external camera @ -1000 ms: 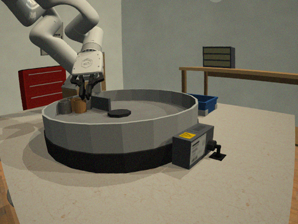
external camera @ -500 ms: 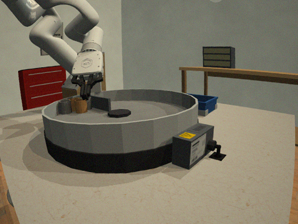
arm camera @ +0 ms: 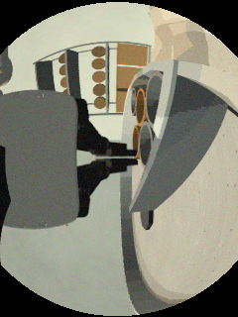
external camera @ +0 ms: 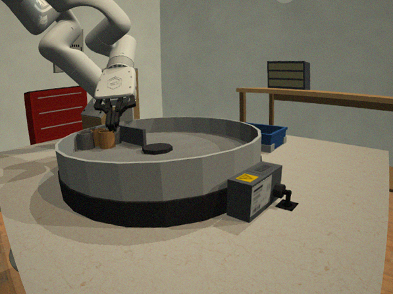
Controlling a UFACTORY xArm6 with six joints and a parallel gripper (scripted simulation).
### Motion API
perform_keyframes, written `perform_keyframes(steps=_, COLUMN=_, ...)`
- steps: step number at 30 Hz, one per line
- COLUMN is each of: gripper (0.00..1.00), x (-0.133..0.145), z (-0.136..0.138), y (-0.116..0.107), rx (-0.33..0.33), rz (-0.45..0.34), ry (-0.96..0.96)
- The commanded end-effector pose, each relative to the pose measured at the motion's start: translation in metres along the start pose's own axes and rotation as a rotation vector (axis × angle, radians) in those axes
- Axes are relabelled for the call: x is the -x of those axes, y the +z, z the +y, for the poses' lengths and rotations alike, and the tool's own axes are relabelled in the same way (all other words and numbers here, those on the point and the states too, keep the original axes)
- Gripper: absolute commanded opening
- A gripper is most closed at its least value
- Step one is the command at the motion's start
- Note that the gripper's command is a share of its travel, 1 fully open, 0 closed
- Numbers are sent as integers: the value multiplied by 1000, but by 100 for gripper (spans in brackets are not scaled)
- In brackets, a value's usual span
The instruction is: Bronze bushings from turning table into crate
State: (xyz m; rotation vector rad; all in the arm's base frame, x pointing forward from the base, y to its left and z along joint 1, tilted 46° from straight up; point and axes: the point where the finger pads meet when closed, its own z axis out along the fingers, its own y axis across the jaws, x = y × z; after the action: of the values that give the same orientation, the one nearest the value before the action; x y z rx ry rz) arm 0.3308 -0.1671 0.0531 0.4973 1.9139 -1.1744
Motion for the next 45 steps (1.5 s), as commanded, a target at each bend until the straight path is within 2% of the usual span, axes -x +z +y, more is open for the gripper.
perform_keyframes(steps=1, gripper=0, x=-9, z=-5, y=10, rx=-17, rz=10, ry=16)
perform_keyframes(steps=26, gripper=0, x=-7, z=-5, y=7, rx=-17, rz=10, ry=16)
perform_keyframes(steps=38, gripper=0, x=24, z=-5, y=-29, rx=-17, rz=10, ry=16)
perform_keyframes(steps=45, gripper=0, x=35, z=-5, y=-42, rx=-17, rz=10, ry=16)
